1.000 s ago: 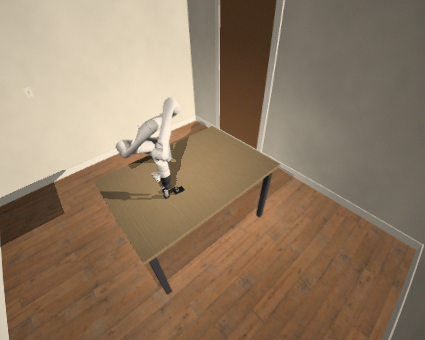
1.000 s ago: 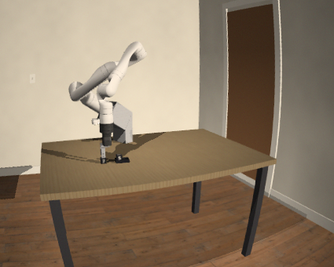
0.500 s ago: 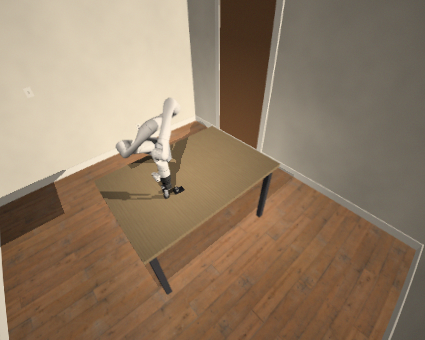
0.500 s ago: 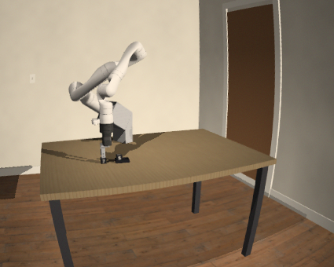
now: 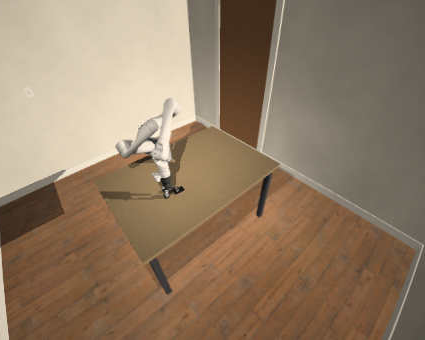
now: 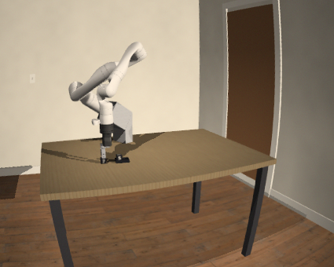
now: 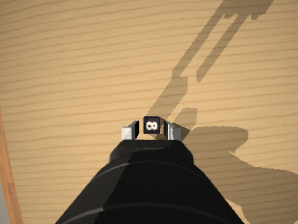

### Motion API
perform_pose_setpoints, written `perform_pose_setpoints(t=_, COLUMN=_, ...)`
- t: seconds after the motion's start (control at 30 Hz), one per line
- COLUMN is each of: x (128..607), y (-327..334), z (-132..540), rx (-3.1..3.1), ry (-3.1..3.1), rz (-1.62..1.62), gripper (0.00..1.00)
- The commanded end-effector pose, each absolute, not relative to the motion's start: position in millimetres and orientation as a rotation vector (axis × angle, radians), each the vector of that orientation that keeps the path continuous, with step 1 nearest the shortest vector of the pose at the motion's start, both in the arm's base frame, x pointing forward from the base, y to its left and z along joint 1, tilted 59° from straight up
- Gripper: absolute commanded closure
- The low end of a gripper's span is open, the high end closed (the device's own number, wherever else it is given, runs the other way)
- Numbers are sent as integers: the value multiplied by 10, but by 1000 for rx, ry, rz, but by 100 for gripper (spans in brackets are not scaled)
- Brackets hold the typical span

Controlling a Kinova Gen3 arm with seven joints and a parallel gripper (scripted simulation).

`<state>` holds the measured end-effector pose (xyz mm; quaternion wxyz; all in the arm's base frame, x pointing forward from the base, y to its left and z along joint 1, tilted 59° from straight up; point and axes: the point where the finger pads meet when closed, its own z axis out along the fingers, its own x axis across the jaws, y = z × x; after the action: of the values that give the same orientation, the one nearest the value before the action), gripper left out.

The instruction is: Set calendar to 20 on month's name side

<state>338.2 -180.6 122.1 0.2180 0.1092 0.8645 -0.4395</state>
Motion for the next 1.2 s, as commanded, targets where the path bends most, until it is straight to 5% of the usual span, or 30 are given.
perform_pose_setpoints(t=0.0, x=3384, y=-1833, z=1209, rx=305, ry=2394, rz=-1218, gripper=13)
perform_pose_setpoints(t=1.17, x=3446, y=-2013, z=1094, rx=305, ry=2394, rz=-1218, gripper=13)
